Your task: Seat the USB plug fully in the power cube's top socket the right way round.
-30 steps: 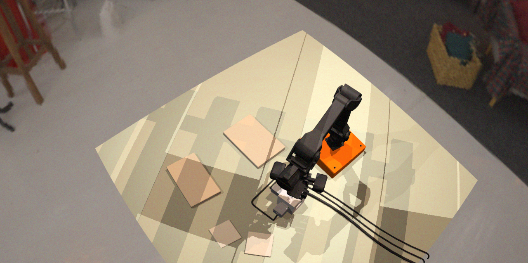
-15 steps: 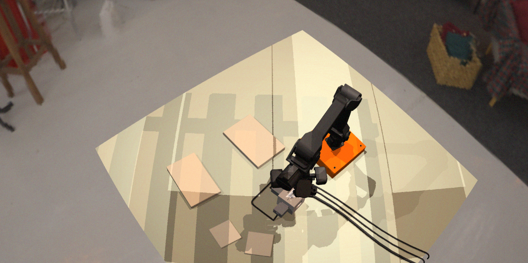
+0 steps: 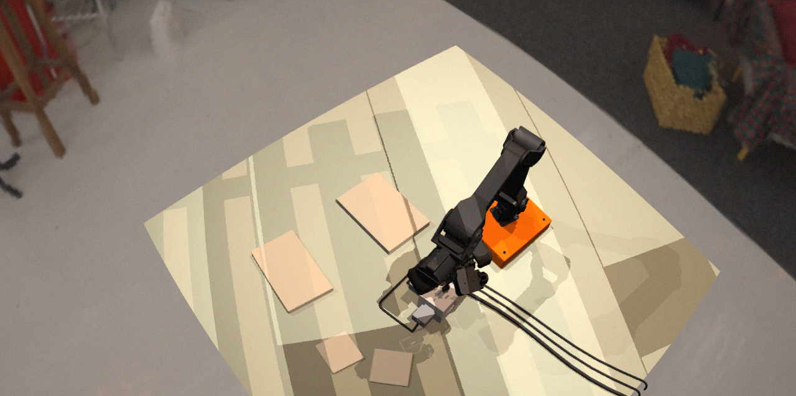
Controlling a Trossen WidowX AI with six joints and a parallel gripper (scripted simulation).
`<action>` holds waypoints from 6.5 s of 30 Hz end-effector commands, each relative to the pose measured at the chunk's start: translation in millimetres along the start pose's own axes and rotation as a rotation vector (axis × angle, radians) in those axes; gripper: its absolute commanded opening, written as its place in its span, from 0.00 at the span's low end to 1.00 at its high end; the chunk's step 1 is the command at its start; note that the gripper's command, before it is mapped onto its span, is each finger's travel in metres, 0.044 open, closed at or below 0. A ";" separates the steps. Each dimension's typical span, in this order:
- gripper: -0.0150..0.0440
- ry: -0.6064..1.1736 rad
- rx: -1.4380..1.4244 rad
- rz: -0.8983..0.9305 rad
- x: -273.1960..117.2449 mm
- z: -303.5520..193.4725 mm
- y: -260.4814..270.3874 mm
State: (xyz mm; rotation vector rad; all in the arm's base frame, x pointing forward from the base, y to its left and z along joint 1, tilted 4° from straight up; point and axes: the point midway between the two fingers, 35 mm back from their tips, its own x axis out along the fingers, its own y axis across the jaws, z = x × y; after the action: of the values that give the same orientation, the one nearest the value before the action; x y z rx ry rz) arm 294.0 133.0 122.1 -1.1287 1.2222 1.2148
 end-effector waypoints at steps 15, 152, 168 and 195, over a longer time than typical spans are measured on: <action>0.25 0.000 -0.404 0.000 0.1 0.0 -0.1; 0.25 0.095 -0.402 -0.022 14.9 -4.5 -3.0; 0.25 0.095 -0.402 -0.022 16.8 -4.4 -3.0; 0.25 0.095 -0.402 -0.022 20.1 -4.4 -3.0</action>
State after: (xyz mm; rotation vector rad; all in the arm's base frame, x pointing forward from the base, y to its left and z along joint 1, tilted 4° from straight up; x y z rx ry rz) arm 295.8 129.9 102.3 -1.5018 1.0513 1.4517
